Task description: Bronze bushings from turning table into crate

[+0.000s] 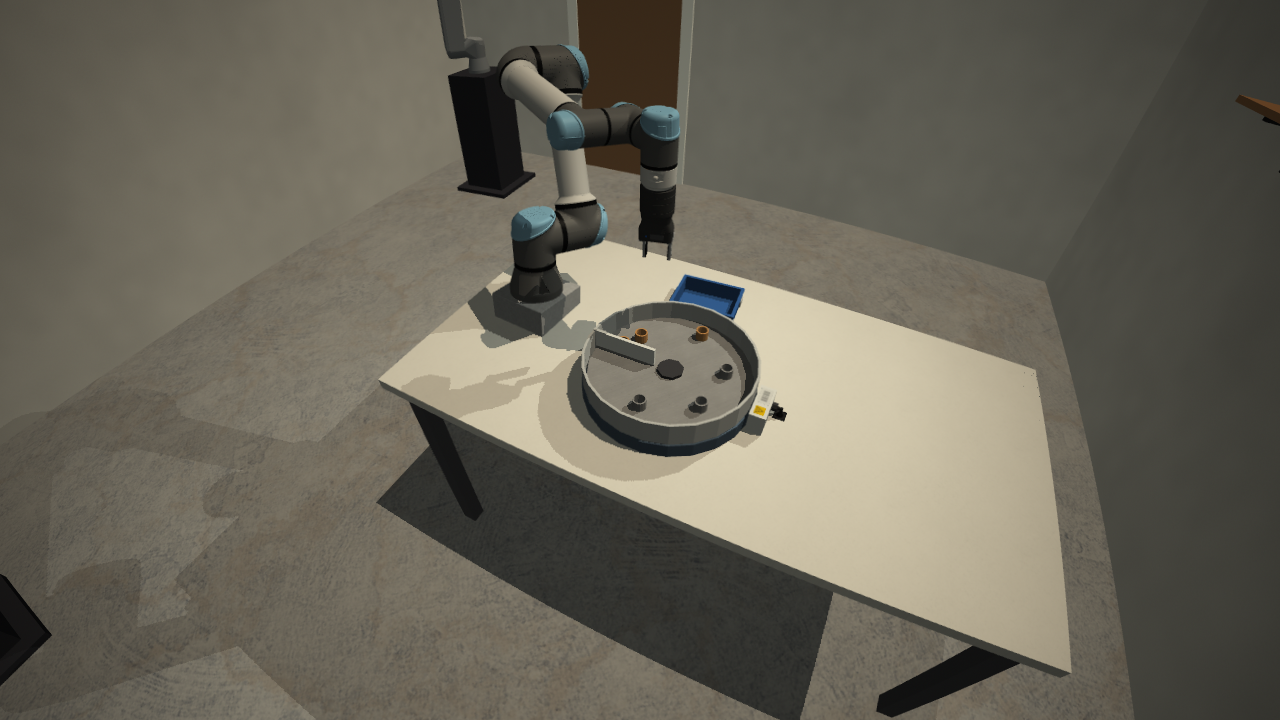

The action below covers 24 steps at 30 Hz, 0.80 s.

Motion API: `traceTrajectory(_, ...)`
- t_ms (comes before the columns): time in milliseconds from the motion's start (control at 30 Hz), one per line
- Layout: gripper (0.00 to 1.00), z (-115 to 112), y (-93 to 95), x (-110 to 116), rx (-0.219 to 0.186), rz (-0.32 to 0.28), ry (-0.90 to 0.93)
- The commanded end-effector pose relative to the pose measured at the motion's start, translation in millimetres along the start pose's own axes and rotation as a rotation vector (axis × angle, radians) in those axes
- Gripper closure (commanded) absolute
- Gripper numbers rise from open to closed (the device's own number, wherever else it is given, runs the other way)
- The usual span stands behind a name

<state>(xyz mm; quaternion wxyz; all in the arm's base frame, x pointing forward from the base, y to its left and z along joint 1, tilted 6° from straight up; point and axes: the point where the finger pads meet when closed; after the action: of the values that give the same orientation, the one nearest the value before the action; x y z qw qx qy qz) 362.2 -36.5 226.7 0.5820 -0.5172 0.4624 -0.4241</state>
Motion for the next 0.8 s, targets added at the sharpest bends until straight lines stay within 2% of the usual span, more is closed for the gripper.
traceTrajectory(0, 0.0, -6, 6.8, 1, 0.001, -0.001, 0.0)
traceTrajectory(133, 0.0, -32, 35.6, 6, 0.001, -0.001, 0.0)
traceTrajectory(533, 0.0, -32, 35.6, 6, 0.001, -0.001, 0.0)
traceTrajectory(700, 0.0, -64, 71.4, 12, 0.0, 0.0, 0.0)
traceTrajectory(767, 0.0, -64, 71.4, 12, 0.0, 0.0, 0.0)
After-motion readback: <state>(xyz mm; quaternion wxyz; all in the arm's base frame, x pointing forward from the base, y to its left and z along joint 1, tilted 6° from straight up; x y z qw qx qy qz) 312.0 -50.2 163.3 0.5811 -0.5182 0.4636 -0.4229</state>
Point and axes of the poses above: the point where the finger pads meet when closed, its own y axis out along the fingers, its own z axis across the jaws, x = y × z, and after that the axes turned 1 degree about -y, right-handed
